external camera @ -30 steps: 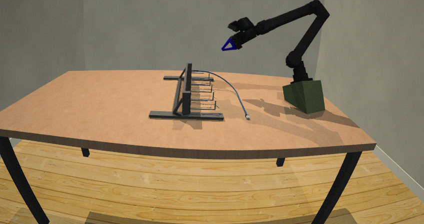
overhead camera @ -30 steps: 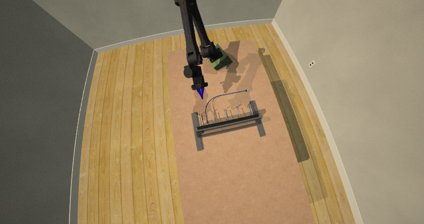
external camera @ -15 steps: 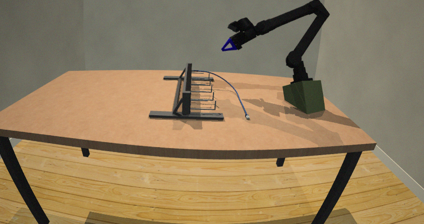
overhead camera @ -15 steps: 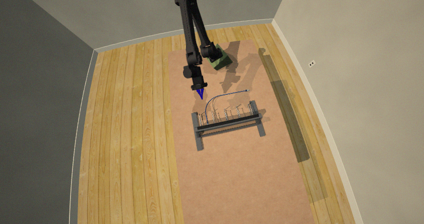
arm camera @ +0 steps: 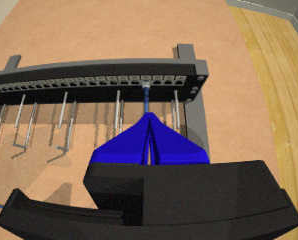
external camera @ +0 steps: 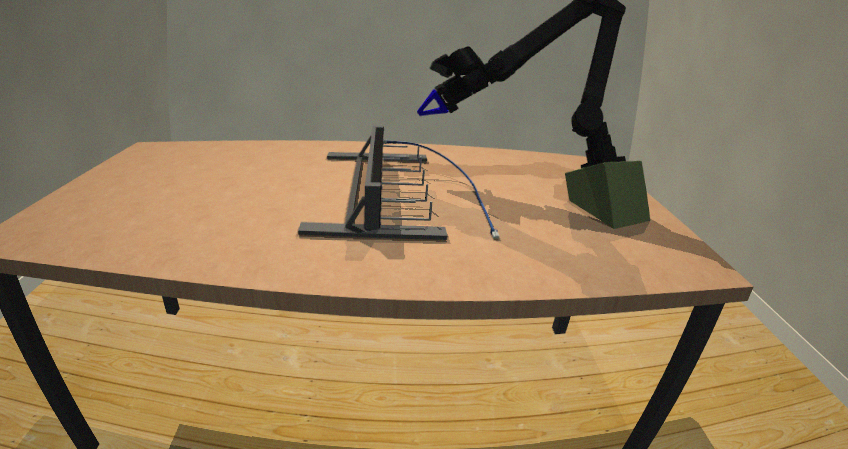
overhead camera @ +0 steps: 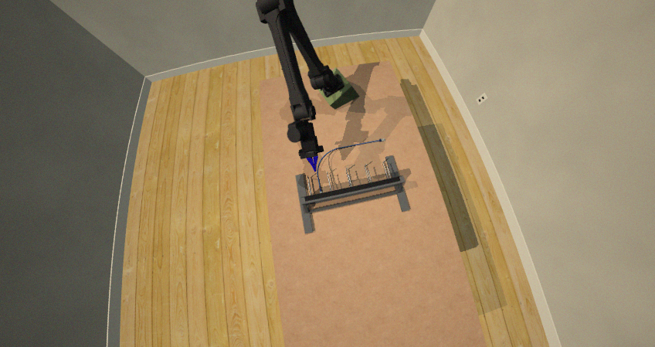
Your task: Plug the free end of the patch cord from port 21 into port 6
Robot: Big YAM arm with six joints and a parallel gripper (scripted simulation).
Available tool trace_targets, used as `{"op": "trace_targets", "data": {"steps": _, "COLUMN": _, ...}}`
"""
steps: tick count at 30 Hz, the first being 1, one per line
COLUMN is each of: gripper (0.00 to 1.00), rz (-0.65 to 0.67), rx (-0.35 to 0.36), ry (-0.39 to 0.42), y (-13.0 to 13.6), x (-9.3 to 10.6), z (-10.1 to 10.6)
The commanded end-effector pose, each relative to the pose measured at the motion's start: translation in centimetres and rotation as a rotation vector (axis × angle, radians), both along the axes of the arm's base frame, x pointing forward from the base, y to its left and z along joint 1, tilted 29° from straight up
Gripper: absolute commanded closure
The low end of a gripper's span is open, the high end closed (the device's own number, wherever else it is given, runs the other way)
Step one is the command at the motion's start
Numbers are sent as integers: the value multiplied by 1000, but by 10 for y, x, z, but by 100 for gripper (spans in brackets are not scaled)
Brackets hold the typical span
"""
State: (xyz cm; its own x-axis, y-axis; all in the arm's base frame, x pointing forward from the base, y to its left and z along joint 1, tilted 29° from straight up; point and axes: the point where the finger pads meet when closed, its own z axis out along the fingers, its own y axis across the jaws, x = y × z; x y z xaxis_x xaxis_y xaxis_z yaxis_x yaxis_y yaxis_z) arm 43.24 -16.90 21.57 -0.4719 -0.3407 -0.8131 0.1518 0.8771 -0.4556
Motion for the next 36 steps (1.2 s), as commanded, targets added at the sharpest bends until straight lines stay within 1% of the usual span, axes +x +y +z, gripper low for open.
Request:
{"op": "trace_targets", "data": {"steps": 1, "gripper": 100, "rz": 11, "rx": -30, "ry": -53, "y": -11, "x": 33, "z": 19}}
{"op": "trace_targets", "data": {"steps": 3, "gripper": 100, "rz": 11, "rx": -30, "ry": -53, "y": -11, "x": 33, "z": 19}}
{"op": "trace_targets", "data": {"steps": 7, "gripper": 100, "rz": 12, "rx": -29, "ry": -51, "y": -18, "x": 54, "z": 8}}
{"op": "trace_targets", "data": {"steps": 11, "gripper": 100, "rz": 12, "rx": -29, "ry": -50, "y": -22, "x": 66, "z": 2}}
{"op": "trace_targets", "data": {"steps": 16, "gripper": 100, "rz": 13, "rx": -19, "ry": -25, "y": -20, "x": 62, "z": -13}}
{"op": "trace_targets", "data": {"steps": 28, "gripper": 100, "rz": 17, "rx": -15, "ry": -16, "y": -15, "x": 53, "z": -14}}
{"op": "trace_targets", "data": {"steps": 36, "gripper": 100, "rz": 20, "rx": -23, "ry": -38, "y": -15, "x": 59, "z": 1}}
